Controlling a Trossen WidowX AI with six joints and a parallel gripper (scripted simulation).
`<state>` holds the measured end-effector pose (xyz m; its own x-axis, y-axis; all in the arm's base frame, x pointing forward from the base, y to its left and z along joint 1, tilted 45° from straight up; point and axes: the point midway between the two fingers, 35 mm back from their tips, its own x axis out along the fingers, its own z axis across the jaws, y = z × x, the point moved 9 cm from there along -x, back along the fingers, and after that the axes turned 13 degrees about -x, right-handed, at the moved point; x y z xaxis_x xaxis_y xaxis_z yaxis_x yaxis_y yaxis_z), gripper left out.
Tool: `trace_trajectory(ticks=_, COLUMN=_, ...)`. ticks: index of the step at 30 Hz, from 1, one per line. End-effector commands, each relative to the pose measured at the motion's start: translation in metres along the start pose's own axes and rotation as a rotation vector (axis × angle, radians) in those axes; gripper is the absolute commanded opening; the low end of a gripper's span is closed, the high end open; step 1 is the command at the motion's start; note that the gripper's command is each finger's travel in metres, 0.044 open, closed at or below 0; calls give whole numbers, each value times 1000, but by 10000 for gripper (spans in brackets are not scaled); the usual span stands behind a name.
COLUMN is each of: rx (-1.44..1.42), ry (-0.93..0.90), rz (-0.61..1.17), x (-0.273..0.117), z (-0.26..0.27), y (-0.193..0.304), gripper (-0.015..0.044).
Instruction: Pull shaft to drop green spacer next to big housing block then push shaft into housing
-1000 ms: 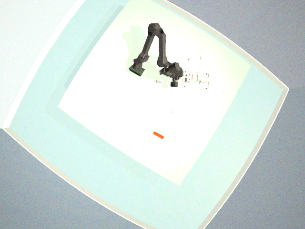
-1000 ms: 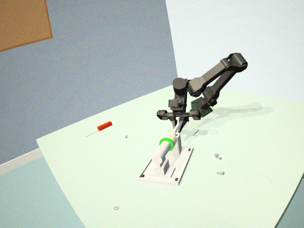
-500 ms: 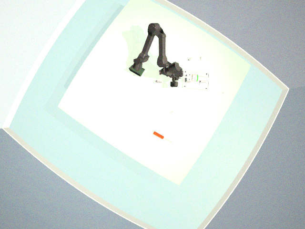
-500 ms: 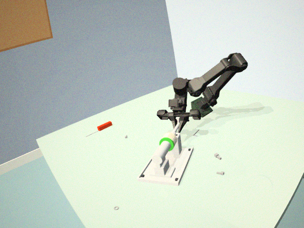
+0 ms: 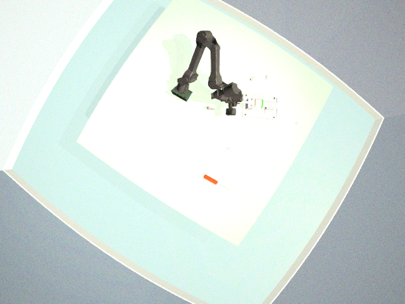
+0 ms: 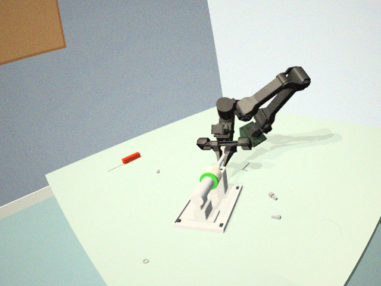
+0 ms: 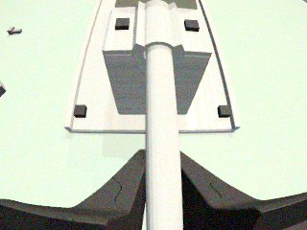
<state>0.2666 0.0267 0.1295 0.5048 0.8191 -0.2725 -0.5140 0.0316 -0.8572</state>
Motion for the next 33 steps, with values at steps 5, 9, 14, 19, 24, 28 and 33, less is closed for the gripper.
trace_trajectory(ticks=5, rx=-6, ry=-1, rz=-1, x=-1, z=1, y=1, gripper=0)
trace_trajectory(ticks=9, rx=-6, ry=-1, rz=-1, x=-2, z=1, y=1, gripper=0)
trace_trajectory(ticks=14, rx=-6, ry=-1, rz=-1, x=-2, z=1, y=1, gripper=0)
trace_trajectory(ticks=19, rx=-6, ry=-1, rz=-1, x=-2, z=1, y=2, gripper=0)
trace_trajectory(ticks=24, rx=-6, ry=-1, rz=-1, x=-3, z=1, y=2, gripper=0)
trace_trajectory(ticks=28, rx=-6, ry=-1, rz=0, x=-3, z=1, y=2, gripper=0)
trace_trajectory(ticks=33, rx=-6, ry=-1, rz=0, x=-3, z=1, y=3, gripper=0)
